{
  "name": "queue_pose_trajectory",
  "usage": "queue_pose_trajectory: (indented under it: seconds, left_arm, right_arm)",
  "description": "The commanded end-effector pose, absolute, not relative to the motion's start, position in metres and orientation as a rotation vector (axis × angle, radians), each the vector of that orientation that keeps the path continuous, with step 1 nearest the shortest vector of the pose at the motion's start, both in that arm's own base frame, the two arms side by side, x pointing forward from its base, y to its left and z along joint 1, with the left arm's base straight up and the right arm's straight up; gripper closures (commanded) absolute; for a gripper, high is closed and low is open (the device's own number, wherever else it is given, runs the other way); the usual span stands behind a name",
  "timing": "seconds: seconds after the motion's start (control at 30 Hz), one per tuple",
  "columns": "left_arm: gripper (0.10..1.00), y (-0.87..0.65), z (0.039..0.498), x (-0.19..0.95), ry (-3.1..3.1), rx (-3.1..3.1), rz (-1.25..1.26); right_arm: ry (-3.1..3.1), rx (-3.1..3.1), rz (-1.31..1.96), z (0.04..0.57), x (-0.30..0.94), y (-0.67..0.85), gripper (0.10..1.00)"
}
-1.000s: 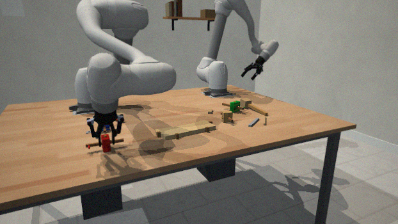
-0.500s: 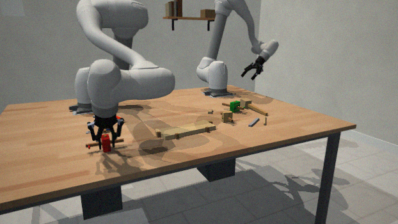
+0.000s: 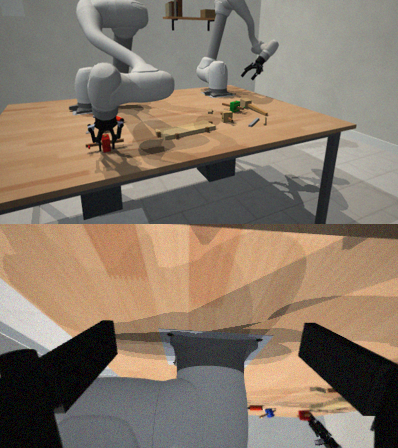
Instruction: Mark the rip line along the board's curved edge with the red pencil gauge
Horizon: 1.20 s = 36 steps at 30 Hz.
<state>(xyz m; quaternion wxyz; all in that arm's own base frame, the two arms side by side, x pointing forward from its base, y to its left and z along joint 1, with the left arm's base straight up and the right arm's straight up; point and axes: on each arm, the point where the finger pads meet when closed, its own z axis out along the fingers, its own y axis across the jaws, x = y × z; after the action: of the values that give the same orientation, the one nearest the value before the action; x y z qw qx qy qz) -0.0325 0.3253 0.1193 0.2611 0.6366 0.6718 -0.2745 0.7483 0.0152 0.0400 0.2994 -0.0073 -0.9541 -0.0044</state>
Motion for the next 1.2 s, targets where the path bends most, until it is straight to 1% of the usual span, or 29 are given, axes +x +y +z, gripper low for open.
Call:
queue_pose_trajectory:
  seconds: [0.0,0.5,0.53,1.17]
  left_arm:
    - [0.098,0.3205,0.121,-0.0353,1.815,1.716,-0.75]
    - [0.098,0.3205,0.121,-0.0353,1.815,1.716,-0.75]
    - [0.098,0.3205,0.121,-0.0353,1.815,1.716,-0.75]
    - [0.098,0.3205,0.121,-0.0353,1.815,1.716,-0.75]
  right_arm:
    - [-2.532,-0.023,0.001,0.0395,0.7447,0.0139,0.726]
    - [-2.531,-0.023,0.001,0.0394,0.7444,0.0139,0.726]
    - [-2.531,-0.023,0.001,0.0394,0.7444,0.0139,0.999]
    - [-2.53,-0.023,0.001,0.0426,0.7443,0.0139,0.999]
